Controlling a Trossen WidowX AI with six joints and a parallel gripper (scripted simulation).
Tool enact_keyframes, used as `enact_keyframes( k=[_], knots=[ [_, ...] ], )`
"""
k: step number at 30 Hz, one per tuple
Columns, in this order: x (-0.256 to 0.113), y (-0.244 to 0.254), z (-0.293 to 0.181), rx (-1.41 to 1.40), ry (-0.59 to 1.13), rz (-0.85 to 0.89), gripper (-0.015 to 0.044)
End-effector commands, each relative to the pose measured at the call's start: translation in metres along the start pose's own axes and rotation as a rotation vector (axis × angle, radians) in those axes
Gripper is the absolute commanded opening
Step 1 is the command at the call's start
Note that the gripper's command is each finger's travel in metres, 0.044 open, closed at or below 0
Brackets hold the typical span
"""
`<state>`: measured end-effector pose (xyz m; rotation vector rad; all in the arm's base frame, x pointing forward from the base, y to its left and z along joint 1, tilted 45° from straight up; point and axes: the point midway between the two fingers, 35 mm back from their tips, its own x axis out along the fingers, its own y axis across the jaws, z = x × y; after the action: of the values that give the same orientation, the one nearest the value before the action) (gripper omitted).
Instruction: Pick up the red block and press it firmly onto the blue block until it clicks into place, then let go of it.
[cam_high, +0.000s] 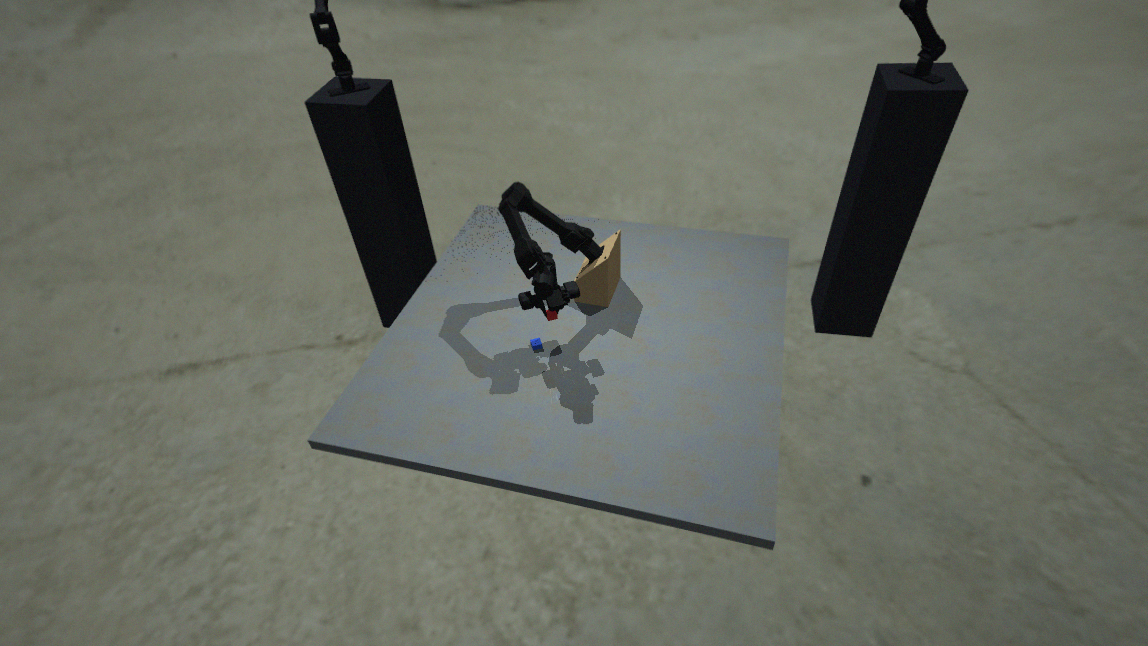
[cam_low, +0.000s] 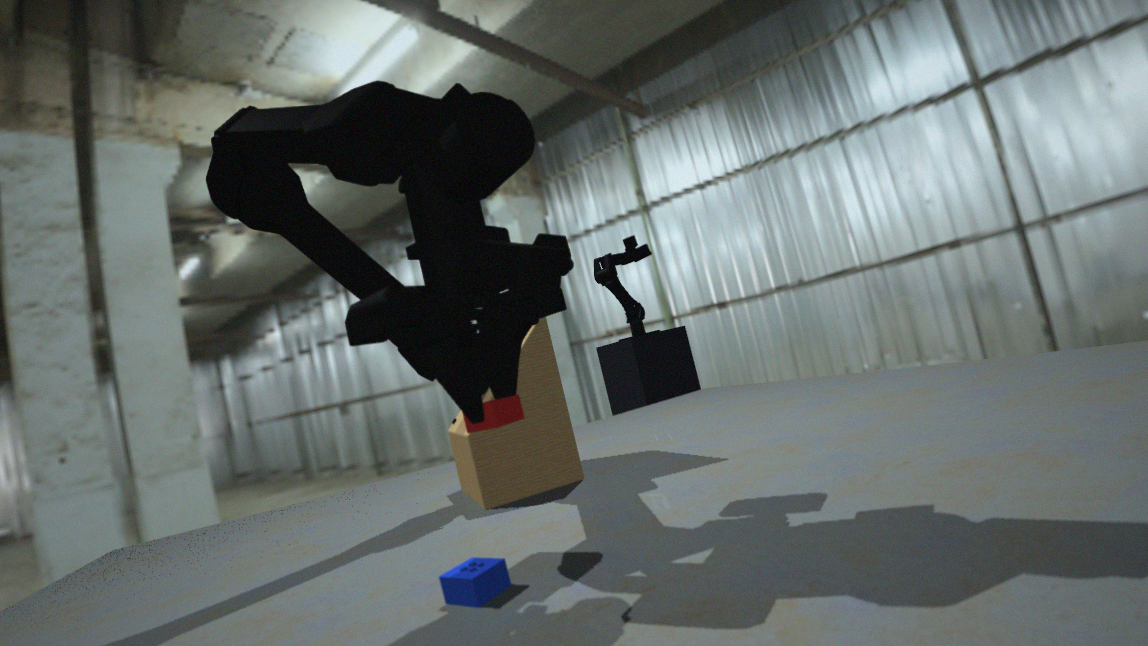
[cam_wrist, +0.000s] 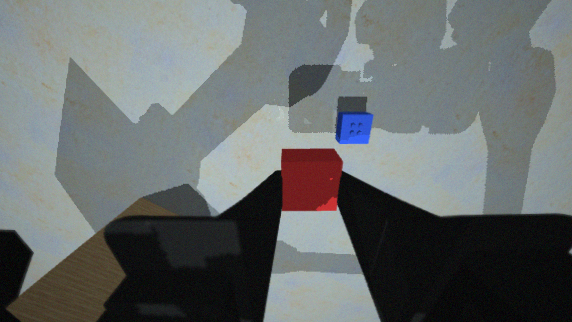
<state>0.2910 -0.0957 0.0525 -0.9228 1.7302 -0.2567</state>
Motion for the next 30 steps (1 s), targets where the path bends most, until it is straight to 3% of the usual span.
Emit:
enact_keyframes(
  k=[1,14,30],
  knots=[
    [0.011,-0.016,0.004,-0.003,0.002,-0.002,0.0],
    [0.044,-0.063,0.004,-0.004,0.009,-0.013,0.0],
    [0.071,-0.062,0.004,-0.004,0.01,-0.014,0.0]
  ],
)
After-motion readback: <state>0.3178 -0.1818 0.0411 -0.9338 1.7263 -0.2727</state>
